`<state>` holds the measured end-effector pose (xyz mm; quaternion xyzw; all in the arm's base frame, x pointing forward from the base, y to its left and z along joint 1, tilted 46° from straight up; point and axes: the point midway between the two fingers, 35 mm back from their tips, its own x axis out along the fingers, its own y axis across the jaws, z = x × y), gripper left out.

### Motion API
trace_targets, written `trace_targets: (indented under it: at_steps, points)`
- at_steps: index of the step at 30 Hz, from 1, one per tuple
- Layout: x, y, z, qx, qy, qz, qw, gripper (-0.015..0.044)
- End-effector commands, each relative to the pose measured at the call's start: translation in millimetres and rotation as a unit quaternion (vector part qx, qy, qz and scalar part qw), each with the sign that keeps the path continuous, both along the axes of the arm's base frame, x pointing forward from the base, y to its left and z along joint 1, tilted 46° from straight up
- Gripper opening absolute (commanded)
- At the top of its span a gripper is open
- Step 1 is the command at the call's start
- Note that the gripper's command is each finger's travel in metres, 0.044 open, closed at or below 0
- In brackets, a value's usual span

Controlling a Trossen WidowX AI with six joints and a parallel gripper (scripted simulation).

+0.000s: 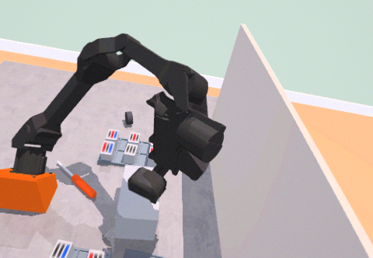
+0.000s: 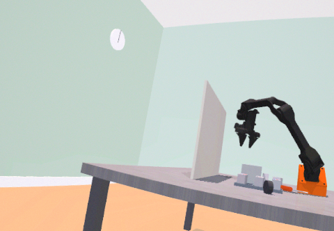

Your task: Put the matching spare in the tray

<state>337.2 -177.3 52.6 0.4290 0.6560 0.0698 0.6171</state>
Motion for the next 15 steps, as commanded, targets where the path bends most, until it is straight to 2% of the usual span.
trace_targets:
  at_steps: [1,9,15]
  points:
    - [-44,-20,-51,0.032,0.147,-0.135,0.979,0.0440]
    - [-121,-31,-114,0.070,0.365,-0.347,0.861,0.0440]
    - [-127,-30,-118,0.073,0.380,-0.361,0.848,0.0440]
